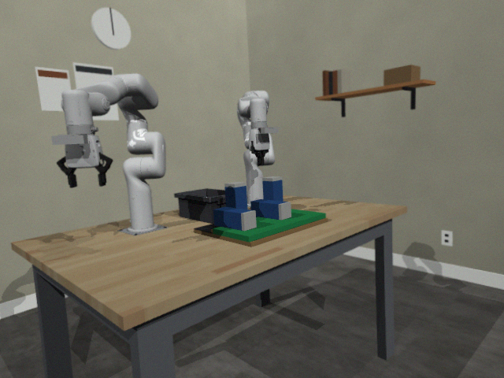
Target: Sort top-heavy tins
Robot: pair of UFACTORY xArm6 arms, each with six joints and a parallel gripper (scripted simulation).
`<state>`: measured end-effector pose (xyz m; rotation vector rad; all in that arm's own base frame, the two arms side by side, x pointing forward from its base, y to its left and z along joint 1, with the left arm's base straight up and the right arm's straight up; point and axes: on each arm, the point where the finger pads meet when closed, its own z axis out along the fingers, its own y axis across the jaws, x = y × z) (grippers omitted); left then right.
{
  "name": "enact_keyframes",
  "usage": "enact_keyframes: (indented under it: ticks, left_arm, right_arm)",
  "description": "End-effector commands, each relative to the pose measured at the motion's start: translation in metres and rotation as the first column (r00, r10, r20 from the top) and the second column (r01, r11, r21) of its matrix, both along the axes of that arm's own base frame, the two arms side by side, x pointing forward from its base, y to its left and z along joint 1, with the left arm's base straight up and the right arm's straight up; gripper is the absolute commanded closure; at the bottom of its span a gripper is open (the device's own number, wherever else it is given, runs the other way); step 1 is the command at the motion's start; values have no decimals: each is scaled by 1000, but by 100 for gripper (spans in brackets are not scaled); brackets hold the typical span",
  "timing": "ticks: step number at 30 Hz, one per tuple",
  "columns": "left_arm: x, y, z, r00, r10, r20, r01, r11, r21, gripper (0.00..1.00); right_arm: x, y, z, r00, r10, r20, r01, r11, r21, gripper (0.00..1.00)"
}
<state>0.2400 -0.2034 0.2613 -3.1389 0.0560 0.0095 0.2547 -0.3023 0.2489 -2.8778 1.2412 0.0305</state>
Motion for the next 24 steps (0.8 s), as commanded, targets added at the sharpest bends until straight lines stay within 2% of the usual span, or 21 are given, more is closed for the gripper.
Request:
enact_keyframes:
  ticks: [1, 3, 17, 19, 24]
  left_arm:
    - [1, -1, -13, 1000, 0, 5, 0, 1000, -4, 100]
    - [2, -2, -17, 1000, 1, 5, -1, 1000, -3, 100]
    - [2, -2, -72, 1000, 1, 5, -1, 1000, -3, 100]
    - [2, -2, -72, 1000, 1, 5, -1, 1000, -3, 100]
    - [2, -1, -91, 1000, 2, 4, -2, 1000, -4, 100]
  right_arm:
    - [1, -1, 1, 1000, 0, 3, 0, 1000, -3, 0]
    - [1, -1, 1, 1000, 0, 3, 0, 1000, -3, 0]
    - [1, -1, 1, 1000, 0, 3, 0, 1000, -3, 0]
    - [1, -1, 1, 1000, 0, 3, 0, 1000, -3, 0]
    - [1, -1, 1, 1000, 0, 3, 0, 1000, -3, 0]
